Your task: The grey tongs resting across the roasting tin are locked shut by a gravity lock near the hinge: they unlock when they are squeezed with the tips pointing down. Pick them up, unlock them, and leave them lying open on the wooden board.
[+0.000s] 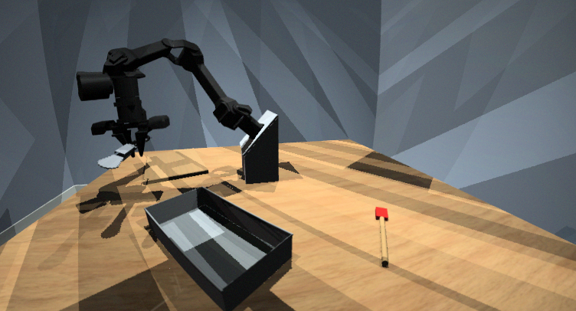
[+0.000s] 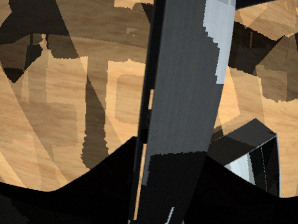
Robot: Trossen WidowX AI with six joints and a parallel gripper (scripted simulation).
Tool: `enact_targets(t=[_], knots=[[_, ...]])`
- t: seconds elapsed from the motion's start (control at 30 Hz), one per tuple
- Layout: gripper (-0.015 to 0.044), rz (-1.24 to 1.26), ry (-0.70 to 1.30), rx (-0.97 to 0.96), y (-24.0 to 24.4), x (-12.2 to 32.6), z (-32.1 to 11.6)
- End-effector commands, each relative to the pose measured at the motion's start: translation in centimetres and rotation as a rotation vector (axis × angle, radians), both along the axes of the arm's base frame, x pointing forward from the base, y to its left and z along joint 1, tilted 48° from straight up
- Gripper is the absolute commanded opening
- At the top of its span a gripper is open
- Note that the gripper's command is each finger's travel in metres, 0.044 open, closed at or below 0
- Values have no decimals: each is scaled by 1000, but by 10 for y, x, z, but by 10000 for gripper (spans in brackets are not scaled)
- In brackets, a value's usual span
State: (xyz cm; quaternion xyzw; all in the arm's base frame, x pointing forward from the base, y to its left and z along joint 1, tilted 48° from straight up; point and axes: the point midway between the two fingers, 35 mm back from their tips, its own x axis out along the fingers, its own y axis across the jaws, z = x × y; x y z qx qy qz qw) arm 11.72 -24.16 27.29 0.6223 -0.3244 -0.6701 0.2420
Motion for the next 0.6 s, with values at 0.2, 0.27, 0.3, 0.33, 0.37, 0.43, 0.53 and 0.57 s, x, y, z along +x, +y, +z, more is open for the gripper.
enact_targets(t=[0.2,0.27,0.3,0.33,0.37,0.43,0.53,0.57], knots=[[-150,-260,-284,-57,5,-19,12],[-150,-296,-324,-66,6,-21,14],[-150,-301,-329,-67,6,-22,14],[-150,-301,-329,-67,6,-22,14],[-150,-301,-329,-67,6,-22,14],[-150,-300,-327,-66,6,-22,14],[-150,-298,-328,-62,5,-23,14],[-150,-298,-325,-59,4,-24,13]])
